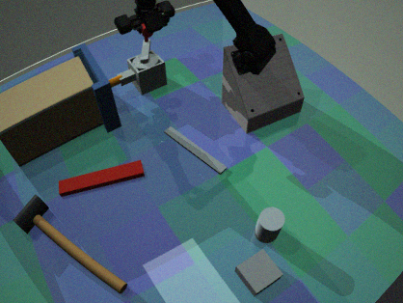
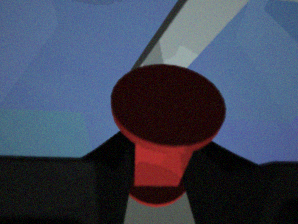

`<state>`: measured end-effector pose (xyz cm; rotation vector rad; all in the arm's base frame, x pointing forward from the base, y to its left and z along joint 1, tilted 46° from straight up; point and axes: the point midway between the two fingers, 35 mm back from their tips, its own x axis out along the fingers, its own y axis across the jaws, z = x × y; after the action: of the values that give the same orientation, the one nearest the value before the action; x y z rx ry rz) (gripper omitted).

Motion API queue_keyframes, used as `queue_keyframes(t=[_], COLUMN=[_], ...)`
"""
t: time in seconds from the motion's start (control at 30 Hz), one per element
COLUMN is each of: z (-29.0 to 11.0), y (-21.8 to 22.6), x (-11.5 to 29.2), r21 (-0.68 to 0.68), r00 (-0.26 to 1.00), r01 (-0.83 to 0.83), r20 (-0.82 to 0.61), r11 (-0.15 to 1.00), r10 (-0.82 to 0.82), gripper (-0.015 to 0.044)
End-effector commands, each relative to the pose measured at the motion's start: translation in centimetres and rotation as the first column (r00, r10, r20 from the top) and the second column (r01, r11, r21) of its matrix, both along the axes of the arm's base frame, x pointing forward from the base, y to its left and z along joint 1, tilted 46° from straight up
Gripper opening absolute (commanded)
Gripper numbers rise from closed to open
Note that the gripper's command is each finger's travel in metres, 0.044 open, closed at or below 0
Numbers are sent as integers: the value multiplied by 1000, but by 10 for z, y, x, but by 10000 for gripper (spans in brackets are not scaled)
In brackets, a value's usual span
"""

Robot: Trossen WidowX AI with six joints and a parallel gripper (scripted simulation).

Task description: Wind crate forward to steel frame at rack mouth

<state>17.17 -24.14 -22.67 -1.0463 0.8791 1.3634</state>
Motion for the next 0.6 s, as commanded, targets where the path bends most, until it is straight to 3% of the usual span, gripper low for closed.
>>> queue_keyframes(t=[0.0, 0.57], z=[-2, -3], y=[0, -2], x=[17, 36], r21=[-1, -1], r00=[999, 999], r01=[-4, -4], r20=[32, 34], r11=[1000, 1000], r10=[4, 4], gripper=[0, 0])
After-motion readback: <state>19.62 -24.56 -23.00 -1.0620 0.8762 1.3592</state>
